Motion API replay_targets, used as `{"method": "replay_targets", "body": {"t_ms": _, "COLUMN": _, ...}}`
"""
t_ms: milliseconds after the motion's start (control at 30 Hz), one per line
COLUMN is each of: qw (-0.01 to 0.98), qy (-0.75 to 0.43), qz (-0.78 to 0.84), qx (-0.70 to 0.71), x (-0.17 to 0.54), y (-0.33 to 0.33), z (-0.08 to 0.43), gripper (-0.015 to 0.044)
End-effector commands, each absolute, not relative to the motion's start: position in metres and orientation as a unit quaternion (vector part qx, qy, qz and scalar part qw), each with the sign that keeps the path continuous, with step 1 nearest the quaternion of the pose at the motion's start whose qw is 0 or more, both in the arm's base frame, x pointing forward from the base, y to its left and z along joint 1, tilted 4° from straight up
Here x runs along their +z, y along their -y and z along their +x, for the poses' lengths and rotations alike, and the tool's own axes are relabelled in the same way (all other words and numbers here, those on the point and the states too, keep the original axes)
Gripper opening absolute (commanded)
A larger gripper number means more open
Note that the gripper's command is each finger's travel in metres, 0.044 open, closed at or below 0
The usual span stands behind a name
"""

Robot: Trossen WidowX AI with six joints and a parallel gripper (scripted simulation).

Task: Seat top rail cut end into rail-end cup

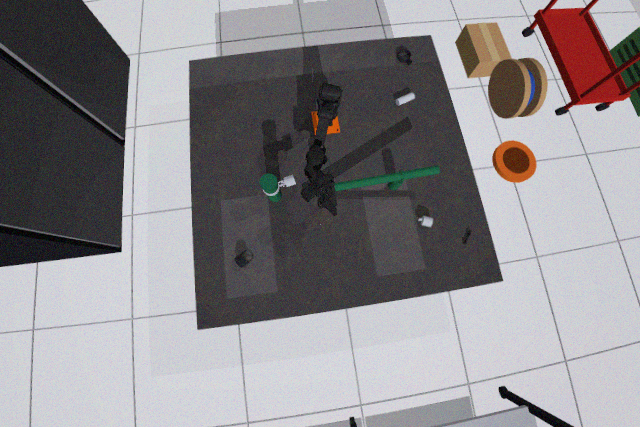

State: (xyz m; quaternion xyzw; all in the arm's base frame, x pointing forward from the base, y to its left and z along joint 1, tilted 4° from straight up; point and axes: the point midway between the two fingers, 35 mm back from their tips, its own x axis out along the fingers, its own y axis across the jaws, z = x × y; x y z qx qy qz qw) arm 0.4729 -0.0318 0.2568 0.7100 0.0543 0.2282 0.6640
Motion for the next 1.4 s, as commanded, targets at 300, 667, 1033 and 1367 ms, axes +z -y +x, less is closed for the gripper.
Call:
{"method": "replay_targets", "body": {"t_ms": 300, "qw": 0.816, "qy": -0.128, "qz": 0.56, "qx": 0.07, "x": 0.252, "y": 0.033, "z": 0.5, "gripper": 0.044}}
{"method": "replay_targets", "body": {"t_ms": 667, "qw": 0.918, "qy": -0.288, "qz": 0.273, "qx": -0.007, "x": 0.263, "y": 0.023, "z": 0.451, "gripper": 0.044}}
{"method": "replay_targets", "body": {"t_ms": 1033, "qw": 0.903, "qy": -0.399, "qz": 0.16, "qx": -0.009, "x": 0.255, "y": 0.017, "z": 0.402, "gripper": 0.044}}
{"method": "replay_targets", "body": {"t_ms": 1367, "qw": 0.865, "qy": -0.5, "qz": 0.029, "qx": 0.023, "x": 0.259, "y": 0.013, "z": 0.339, "gripper": 0.044}}
